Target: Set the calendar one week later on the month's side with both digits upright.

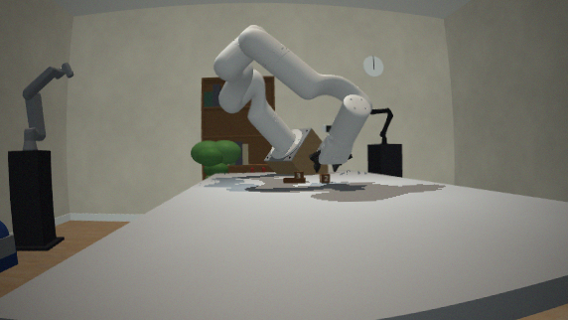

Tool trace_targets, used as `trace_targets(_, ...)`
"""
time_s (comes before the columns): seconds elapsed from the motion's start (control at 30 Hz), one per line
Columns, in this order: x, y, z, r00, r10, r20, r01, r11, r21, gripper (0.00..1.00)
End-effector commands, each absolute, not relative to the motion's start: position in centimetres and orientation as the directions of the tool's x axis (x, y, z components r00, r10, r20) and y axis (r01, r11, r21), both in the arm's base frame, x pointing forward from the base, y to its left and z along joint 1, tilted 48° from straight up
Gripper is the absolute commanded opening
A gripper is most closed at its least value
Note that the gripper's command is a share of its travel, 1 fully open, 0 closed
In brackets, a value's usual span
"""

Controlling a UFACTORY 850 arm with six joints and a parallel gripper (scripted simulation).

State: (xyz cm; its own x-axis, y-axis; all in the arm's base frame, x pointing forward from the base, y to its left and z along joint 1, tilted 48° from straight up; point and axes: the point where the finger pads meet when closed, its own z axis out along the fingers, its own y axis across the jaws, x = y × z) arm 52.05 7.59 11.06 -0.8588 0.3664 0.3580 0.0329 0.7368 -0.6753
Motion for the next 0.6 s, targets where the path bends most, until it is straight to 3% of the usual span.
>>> trace_targets(0.0, 51.6, 8.3, 11.9, -0.86, 0.366, 0.357, 0.033, 0.737, -0.675, 0.69)
trace_targets(0.57, 50.5, 10.1, 13.7, -0.86, 0.366, 0.357, 0.033, 0.737, -0.675, 0.69)
